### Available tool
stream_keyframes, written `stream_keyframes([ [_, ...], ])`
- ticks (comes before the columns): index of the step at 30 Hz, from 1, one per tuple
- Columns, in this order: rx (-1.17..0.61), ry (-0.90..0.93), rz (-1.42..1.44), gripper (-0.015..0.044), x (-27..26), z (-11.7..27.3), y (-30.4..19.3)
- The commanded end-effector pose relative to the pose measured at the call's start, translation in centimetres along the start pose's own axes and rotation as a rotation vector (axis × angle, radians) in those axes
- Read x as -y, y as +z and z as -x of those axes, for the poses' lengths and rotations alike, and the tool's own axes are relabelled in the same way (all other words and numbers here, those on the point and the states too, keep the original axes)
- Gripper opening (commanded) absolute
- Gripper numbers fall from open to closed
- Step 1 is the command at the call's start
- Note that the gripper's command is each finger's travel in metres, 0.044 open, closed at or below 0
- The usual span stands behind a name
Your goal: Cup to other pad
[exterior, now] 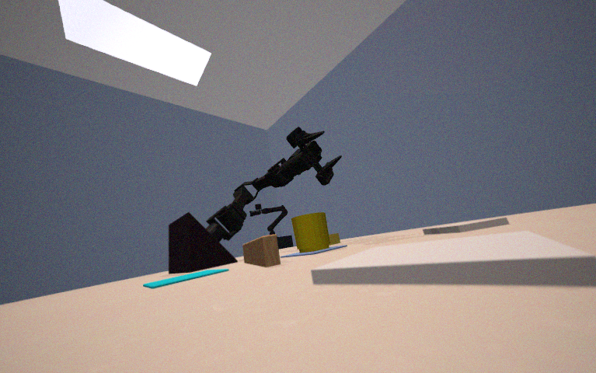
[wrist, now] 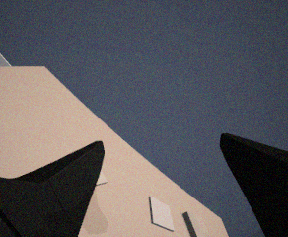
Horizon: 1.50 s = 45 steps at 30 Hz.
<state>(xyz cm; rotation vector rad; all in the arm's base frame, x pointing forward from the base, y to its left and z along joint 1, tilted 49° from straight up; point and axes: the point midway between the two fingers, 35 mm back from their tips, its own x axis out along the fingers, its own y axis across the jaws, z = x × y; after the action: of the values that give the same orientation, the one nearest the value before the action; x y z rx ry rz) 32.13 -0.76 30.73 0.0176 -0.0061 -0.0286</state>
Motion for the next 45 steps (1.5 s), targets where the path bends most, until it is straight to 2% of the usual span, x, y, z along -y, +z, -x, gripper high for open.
stream_keyframes([
  [1,-0.014,0.002,-0.004,0.0374,0.0,-0.2,-0.2],
  [3,-0.126,0.018,-0.038,0.0321,0.2,-1.3,-2.2],
  [9,-0.631,0.042,-0.280,0.0167,1.2,-3.9,-11.2],
  [16,-1.195,0.002,-0.725,0.0167,1.2,-2.4,-18.4],
  [24,-1.738,-0.190,-1.386,0.0167,0.7,-0.1,-20.6],
  [45,-1.777,-0.214,-1.448,0.0167,0.6,0.1,-20.4],
])
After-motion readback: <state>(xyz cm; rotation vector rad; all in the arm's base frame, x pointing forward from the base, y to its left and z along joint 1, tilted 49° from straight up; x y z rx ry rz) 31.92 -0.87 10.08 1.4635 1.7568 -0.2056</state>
